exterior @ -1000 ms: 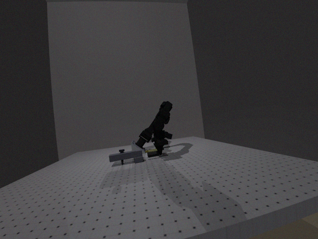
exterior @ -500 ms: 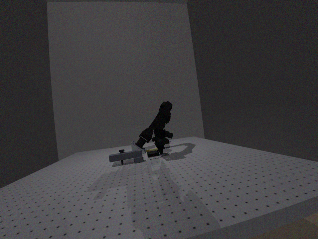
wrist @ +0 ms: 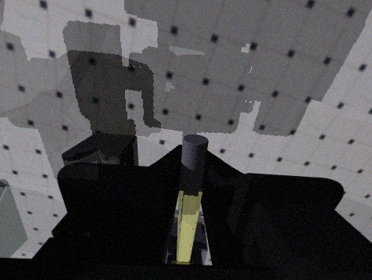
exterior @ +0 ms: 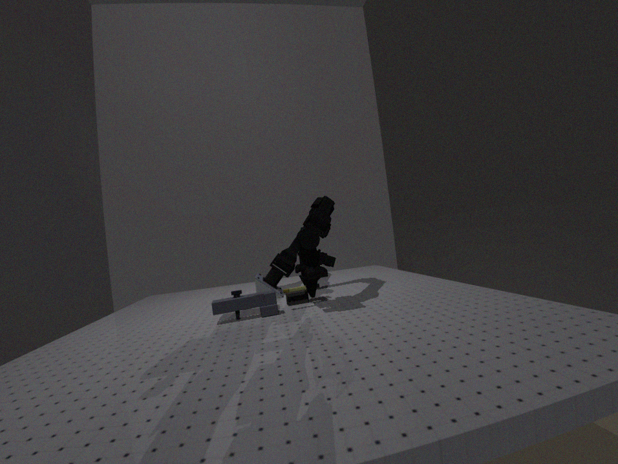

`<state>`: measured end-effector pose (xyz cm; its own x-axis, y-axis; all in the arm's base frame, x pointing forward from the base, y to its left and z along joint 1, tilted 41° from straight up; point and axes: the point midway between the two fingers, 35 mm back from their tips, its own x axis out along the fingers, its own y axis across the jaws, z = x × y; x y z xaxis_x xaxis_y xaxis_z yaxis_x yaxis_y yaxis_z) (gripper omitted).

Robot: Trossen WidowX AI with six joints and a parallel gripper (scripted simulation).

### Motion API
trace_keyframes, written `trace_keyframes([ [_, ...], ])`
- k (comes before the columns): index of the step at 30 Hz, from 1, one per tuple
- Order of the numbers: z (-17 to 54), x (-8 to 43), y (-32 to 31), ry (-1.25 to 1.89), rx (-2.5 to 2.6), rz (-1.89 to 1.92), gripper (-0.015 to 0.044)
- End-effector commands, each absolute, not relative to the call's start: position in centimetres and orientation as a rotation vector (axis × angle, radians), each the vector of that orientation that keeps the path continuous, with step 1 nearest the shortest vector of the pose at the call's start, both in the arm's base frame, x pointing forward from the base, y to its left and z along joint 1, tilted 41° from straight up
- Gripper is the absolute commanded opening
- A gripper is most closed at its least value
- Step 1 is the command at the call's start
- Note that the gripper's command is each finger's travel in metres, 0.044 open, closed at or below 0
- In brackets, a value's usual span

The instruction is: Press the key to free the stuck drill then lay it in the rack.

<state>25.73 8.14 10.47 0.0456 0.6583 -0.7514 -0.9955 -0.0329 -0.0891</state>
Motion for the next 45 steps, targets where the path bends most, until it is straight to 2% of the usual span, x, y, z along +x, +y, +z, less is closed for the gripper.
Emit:
trace_keyframes([
  [1,10.7,25.8,7.9,0.584,-0.743,1.453,0.0],
  [45,11.7,25.2,6.8,0.585,-0.744,1.453,0.0],
])
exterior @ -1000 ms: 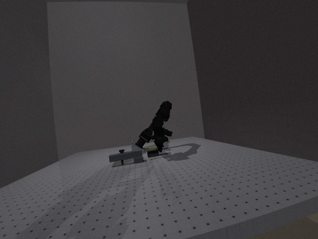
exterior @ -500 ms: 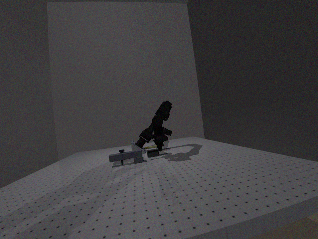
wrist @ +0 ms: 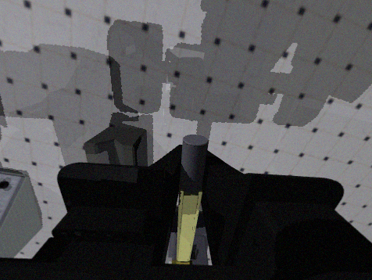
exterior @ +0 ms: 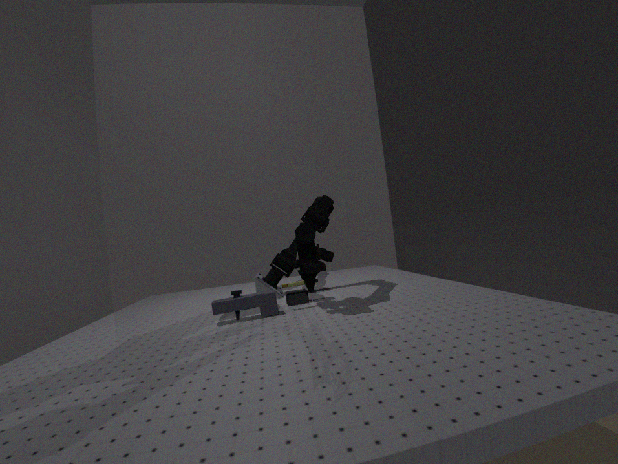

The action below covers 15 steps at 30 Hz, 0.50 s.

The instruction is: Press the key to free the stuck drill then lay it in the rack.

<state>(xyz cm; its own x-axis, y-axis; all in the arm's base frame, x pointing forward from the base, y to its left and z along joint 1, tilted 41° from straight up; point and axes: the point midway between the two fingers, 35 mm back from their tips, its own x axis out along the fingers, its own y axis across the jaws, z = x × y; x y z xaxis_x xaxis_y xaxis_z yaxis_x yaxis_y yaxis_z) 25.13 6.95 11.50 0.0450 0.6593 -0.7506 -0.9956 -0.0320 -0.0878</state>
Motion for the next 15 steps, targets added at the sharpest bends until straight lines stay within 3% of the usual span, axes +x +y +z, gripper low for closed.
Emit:
trace_keyframes([
  [1,11.75,25.25,6.75,0.585,-0.744,1.453,0.0],
  [15,12.04,25.24,6.49,0.585,-0.744,1.453,0.0],
])
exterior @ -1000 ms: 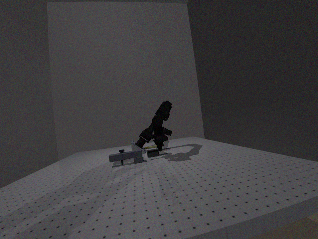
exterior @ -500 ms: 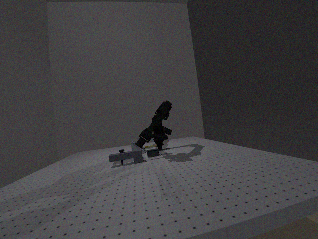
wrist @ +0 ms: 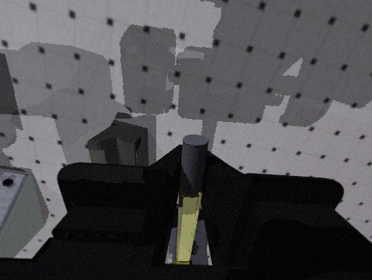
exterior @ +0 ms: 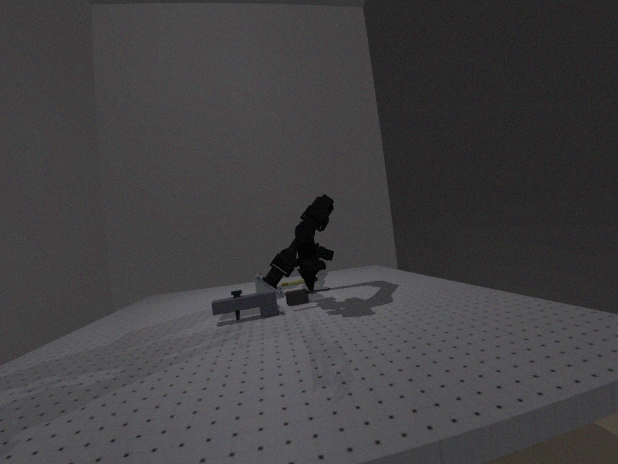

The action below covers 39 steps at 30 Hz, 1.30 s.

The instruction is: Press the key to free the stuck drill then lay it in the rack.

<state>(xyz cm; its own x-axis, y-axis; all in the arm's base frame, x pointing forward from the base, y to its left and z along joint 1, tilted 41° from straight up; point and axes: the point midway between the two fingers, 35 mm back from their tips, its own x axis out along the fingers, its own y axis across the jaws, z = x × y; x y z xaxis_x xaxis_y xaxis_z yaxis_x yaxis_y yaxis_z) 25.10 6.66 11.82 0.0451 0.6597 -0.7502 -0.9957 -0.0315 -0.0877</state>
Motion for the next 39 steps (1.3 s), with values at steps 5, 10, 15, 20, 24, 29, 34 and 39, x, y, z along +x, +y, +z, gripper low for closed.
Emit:
trace_keyframes([
  [5,12.15,25.25,6.4,0.585,-0.744,1.453,0.0],
  [10,12.27,25.26,6.32,0.585,-0.744,1.453,0.0],
  [15,12.39,25.29,6.24,0.585,-0.744,1.453,0.0],
  [20,12.51,25.31,6.17,0.585,-0.744,1.453,0.0],
  [24,12.6,25.34,6.11,0.585,-0.744,1.453,0.0],
  [29,12.7,25.39,6.04,0.585,-0.744,1.453,0.0],
  [34,12.8,25.44,5.97,0.585,-0.744,1.453,0.0],
  [39,12.89,25.5,5.91,0.585,-0.744,1.453,0.0],
])
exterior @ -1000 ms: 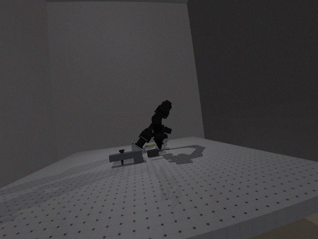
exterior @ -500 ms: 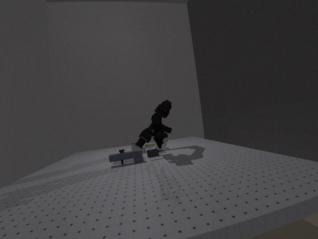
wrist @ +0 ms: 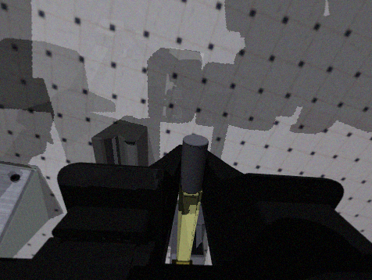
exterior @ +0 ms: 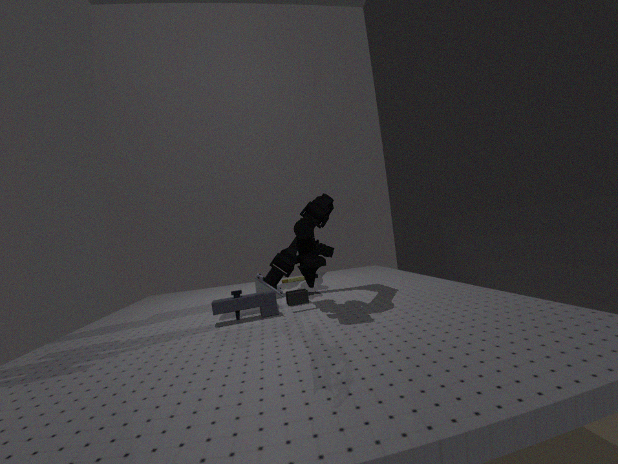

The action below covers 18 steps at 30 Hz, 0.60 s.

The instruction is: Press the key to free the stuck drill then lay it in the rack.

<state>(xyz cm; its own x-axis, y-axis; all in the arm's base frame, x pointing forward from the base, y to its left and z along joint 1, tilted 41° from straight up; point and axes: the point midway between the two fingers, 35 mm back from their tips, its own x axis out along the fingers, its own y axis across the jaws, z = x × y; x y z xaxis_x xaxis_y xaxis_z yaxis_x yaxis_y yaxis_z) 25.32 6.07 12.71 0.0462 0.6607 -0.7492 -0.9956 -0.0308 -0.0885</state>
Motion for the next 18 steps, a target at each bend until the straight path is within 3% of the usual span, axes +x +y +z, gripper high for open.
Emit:
trace_keyframes([
  [1,12.9,25.5,5.9,0.585,-0.744,1.453,0.0],
  [18,12.9,24.0,6.1,0.586,-0.743,1.453,0.0],
])
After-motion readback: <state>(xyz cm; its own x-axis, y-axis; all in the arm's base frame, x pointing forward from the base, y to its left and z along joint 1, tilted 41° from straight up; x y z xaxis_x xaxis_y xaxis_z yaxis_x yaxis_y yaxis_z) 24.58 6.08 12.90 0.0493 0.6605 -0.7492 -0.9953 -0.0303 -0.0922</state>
